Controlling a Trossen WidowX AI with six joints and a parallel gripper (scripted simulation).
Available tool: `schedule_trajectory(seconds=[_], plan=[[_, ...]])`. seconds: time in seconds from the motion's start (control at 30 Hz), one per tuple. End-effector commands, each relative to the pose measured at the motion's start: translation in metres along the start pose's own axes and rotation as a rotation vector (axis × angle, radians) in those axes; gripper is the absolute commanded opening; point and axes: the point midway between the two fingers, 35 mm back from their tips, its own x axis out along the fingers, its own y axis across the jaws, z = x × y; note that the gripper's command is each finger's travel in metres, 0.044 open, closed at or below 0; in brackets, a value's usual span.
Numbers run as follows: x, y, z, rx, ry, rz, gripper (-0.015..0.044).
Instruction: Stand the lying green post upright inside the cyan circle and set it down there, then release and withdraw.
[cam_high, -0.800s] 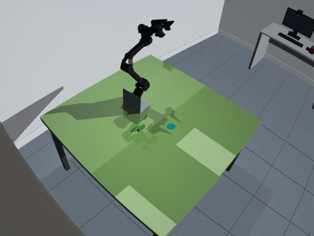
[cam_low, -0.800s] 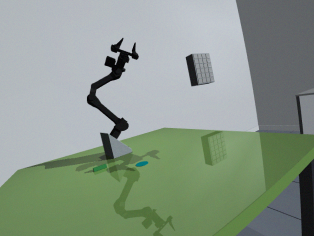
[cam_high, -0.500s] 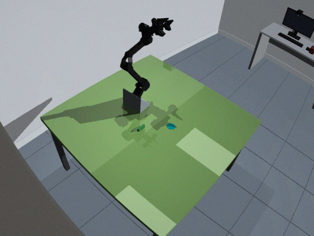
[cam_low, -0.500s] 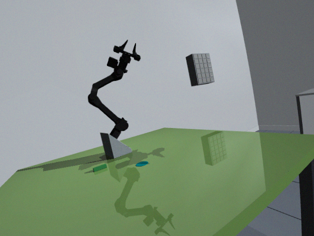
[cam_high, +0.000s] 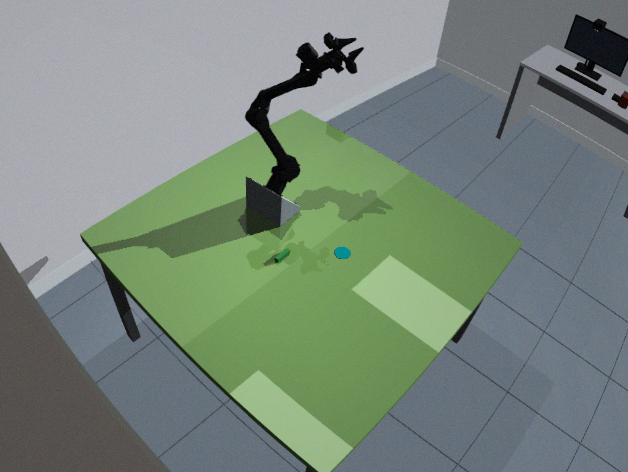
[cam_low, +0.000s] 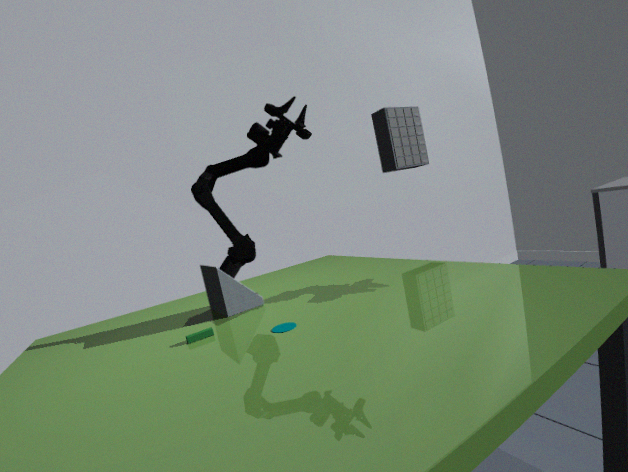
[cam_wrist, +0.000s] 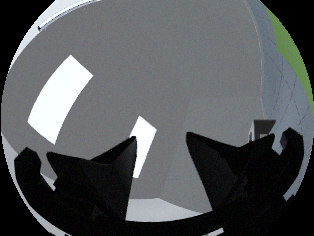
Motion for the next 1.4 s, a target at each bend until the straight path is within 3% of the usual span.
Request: schedule_trajectory(seconds=[0.0, 0.3, 0.63, 1.37], plan=[[0.004, -0.037, -0.013, -0.161, 0.024, -0.046, 0.0233], [0.016, -0.116, -0.018, -0.489, 0.048, -0.157, 0.0233], [0.030, -0.201, 0.013, -0.827, 0.040, -0.314, 0.0233], [0.044, -0.324, 0.184, -1.408, -0.094, -0.799, 0.0233]])
